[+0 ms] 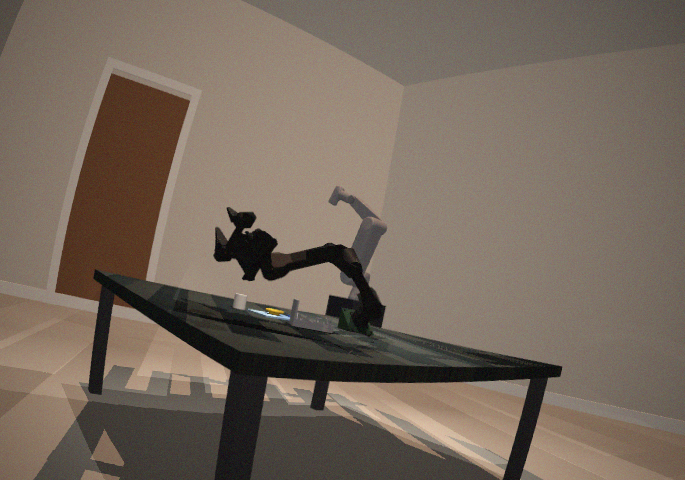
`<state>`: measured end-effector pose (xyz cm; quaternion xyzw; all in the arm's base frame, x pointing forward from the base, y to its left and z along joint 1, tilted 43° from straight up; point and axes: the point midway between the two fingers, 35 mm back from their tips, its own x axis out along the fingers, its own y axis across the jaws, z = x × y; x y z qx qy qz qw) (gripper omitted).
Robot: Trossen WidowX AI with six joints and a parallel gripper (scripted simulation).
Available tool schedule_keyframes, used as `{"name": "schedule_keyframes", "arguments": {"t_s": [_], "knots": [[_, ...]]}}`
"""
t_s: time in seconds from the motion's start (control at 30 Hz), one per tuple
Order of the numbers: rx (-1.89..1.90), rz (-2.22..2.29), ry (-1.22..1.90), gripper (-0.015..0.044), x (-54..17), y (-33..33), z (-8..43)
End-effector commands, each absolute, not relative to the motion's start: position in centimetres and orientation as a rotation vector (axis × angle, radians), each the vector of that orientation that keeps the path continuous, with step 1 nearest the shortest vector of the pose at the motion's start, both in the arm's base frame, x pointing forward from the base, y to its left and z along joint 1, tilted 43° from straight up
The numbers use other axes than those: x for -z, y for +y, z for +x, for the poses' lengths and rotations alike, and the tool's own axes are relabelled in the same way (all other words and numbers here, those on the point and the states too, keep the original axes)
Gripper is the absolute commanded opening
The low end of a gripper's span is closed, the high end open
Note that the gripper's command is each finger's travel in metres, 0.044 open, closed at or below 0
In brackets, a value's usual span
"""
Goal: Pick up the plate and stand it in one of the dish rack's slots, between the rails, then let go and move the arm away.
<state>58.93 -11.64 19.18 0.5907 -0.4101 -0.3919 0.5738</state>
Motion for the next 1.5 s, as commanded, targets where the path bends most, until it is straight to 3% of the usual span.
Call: {"name": "schedule_keyframes", "arguments": {"t_s": [0.0,1.47], "knots": [[0.92,1.381,-0.956,0.04,-19.1,-11.7,58.9],[1.013,0.599,0.288,0.04,-6.1,-18.6,56.4]]}}
